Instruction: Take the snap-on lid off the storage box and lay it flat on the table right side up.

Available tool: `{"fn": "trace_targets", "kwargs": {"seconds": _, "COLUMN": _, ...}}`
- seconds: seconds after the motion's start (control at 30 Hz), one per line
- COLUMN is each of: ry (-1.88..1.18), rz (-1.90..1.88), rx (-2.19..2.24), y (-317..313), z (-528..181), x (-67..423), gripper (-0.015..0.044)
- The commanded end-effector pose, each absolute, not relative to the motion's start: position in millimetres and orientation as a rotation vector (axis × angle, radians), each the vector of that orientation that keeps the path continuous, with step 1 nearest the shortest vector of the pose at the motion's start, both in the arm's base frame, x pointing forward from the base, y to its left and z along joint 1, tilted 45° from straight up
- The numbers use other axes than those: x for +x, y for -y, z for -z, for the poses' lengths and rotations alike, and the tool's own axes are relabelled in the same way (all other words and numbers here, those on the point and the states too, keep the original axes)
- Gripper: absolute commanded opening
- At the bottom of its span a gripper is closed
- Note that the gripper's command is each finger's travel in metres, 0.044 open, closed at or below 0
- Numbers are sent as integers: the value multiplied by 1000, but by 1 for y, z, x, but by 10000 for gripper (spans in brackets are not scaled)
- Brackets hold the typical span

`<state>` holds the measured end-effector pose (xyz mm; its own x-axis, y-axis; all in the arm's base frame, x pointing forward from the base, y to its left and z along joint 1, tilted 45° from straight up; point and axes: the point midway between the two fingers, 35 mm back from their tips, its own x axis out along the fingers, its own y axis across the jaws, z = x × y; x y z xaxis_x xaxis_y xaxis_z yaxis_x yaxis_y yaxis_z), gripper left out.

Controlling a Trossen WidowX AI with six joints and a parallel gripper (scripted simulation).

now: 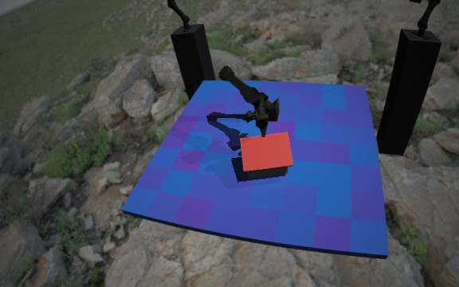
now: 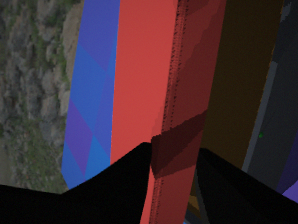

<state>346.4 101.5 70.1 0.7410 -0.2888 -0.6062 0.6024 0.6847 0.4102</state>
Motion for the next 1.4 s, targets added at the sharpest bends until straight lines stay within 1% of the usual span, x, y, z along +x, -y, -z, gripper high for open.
{"fn": "trace_targets", "kwargs": {"seconds": 0.0, "ry": -526, "rz": 520, "rx": 648, "y": -108, "z": -77, "x": 349, "gripper": 0}}
{"fn": "trace_targets", "kwargs": {"seconds": 1.37, "ry": -528, "rz": 520, "rx": 649, "y": -146, "z": -115, "x": 347, "gripper": 0}}
